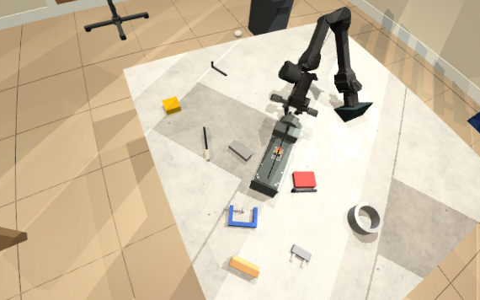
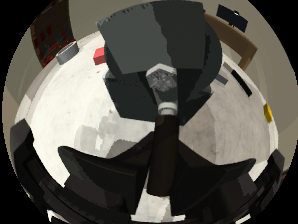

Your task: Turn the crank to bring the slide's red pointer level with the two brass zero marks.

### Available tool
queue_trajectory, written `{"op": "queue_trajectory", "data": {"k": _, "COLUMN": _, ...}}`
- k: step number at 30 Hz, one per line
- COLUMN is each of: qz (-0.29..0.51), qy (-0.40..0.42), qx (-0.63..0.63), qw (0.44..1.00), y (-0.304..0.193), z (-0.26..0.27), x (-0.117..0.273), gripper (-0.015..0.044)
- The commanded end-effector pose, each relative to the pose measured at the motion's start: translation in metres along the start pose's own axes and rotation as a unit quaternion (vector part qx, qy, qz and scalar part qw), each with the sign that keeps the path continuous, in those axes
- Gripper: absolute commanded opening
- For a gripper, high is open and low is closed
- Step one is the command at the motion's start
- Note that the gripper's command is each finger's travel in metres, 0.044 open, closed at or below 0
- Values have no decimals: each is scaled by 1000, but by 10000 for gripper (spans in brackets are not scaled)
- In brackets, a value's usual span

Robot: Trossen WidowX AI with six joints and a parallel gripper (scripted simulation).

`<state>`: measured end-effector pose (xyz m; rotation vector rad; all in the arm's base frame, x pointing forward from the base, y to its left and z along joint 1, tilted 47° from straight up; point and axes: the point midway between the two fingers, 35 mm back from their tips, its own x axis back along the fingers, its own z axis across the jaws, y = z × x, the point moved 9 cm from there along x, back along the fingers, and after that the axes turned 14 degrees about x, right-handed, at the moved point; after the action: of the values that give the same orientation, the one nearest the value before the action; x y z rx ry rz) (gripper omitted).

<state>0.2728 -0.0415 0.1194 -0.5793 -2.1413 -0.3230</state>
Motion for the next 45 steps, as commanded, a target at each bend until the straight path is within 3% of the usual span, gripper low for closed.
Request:
{"op": "queue_trajectory", "data": {"k": 1, "qz": -1, "qy": 2, "qx": 1, "qw": 1000, "y": 0, "z": 1, "x": 0, "gripper": 0}}
{"op": "queue_trajectory", "data": {"k": 26, "qz": 0, "qy": 0, "qx": 0, "qw": 1000, "y": 0, "z": 0, "x": 0, "gripper": 0}}
{"op": "queue_trajectory", "data": {"k": 42, "qz": 0, "qy": 0, "qx": 0, "qw": 1000, "y": 0, "z": 0, "x": 0, "gripper": 420}}
{"op": "queue_trajectory", "data": {"k": 45, "qz": 0, "qy": 0, "qx": 0, "qw": 1000, "y": 2, "z": -1, "x": 2, "gripper": 440}}
